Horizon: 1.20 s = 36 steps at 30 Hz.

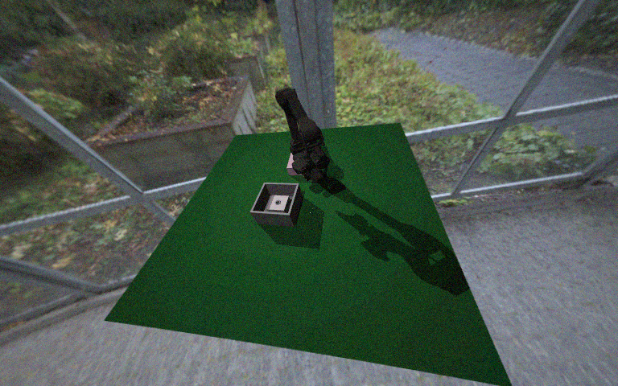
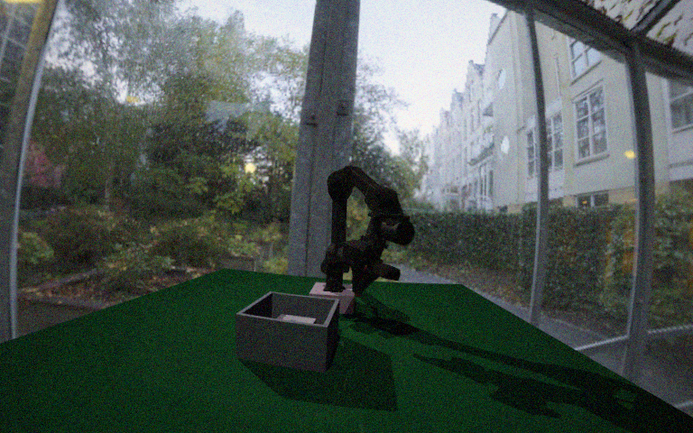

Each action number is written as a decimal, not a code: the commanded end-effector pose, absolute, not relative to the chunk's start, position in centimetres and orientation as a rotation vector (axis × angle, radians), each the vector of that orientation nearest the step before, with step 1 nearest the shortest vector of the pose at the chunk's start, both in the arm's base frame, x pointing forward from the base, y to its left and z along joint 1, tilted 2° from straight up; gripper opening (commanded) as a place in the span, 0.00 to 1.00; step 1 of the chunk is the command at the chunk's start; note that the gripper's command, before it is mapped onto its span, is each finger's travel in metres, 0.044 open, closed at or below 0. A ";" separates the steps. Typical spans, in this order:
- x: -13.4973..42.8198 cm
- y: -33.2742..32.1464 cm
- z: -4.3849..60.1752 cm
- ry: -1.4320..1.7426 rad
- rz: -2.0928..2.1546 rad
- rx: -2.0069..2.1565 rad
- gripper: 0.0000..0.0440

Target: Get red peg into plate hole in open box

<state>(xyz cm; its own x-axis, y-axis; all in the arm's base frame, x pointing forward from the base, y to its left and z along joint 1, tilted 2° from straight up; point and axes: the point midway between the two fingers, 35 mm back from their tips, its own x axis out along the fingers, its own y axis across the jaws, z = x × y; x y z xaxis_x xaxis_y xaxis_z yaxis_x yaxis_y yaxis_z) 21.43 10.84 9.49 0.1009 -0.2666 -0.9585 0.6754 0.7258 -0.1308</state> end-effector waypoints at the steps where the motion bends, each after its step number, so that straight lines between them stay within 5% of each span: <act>1: 22.6 9.7 10.7 1.251 -0.760 0.425 0.00; 36: 32.7 -2.2 8.7 1.184 -0.834 0.555 0.00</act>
<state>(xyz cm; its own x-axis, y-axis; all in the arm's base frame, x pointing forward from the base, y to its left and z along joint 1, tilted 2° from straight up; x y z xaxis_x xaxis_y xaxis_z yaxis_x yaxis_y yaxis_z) 32.14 -1.41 9.56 0.1518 -0.2869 -0.9458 0.8190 0.5723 -0.0422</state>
